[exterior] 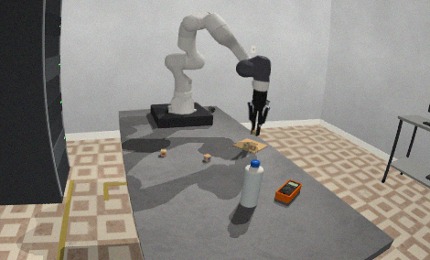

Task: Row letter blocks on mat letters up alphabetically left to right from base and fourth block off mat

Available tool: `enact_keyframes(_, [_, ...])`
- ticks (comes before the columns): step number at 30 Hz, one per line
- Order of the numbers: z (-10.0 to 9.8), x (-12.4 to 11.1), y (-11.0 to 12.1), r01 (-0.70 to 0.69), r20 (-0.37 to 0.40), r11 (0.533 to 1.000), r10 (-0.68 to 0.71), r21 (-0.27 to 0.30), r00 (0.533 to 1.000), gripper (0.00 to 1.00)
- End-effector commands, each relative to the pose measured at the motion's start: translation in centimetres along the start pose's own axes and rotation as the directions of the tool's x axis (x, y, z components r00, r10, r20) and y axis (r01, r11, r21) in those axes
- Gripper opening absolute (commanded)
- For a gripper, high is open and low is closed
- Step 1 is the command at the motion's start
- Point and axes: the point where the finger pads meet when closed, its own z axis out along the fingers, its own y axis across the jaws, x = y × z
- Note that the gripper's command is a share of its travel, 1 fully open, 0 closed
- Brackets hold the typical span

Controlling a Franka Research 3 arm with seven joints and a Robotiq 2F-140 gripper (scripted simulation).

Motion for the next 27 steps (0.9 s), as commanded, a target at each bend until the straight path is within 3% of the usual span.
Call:
enact_keyframes(1, [1.6,0.0,0.6,-0.024,0.001,1.000,0.024,-0.016,1.000,0.22])
enact_keyframes(10, [4.2,0.0,0.6,-0.024,0.001,1.000,0.024,-0.016,1.000,0.22])
enact_keyframes(27, [4.4,0.0,0.6,-0.024,0.001,1.000,0.024,-0.016,1.000,0.22])
